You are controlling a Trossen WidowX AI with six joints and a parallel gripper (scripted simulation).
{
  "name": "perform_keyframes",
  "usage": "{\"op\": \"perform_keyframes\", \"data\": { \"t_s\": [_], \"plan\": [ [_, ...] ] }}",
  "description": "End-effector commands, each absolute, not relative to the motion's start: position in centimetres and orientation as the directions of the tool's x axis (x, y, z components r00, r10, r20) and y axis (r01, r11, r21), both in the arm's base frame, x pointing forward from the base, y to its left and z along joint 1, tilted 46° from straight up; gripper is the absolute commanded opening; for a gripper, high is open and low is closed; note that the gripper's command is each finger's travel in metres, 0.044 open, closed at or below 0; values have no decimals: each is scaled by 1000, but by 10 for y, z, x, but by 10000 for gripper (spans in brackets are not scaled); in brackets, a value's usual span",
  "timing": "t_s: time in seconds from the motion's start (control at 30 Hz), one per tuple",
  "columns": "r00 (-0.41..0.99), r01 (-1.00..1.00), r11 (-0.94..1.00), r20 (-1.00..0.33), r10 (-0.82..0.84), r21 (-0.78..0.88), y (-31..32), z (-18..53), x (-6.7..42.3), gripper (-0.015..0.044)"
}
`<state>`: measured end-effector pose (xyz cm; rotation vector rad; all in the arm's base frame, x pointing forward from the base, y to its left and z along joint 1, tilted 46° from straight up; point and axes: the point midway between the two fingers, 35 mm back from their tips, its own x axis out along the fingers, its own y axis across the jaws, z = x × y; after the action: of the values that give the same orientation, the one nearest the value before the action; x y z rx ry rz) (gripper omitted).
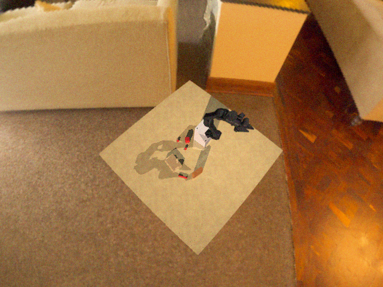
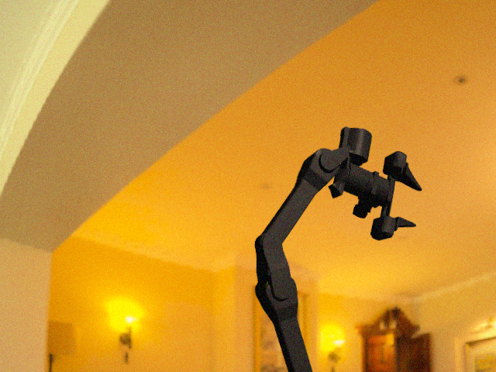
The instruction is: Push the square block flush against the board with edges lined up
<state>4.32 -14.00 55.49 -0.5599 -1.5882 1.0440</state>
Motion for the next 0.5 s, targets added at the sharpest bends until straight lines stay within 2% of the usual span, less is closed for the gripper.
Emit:
{"op": "perform_keyframes", "data": {
  "t_s": [0.0, 0.13, 0.47],
  "plan": [
    [-287, -166, 500, 527, 800, -850, -140, 555, 43, 374],
    [-280, -148, 475, 497, 822, -868, -129, 557, 33, 269],
    [-196, -90, 277, 290, 937, -957, -42, 563, -15, 6]
  ]
}}
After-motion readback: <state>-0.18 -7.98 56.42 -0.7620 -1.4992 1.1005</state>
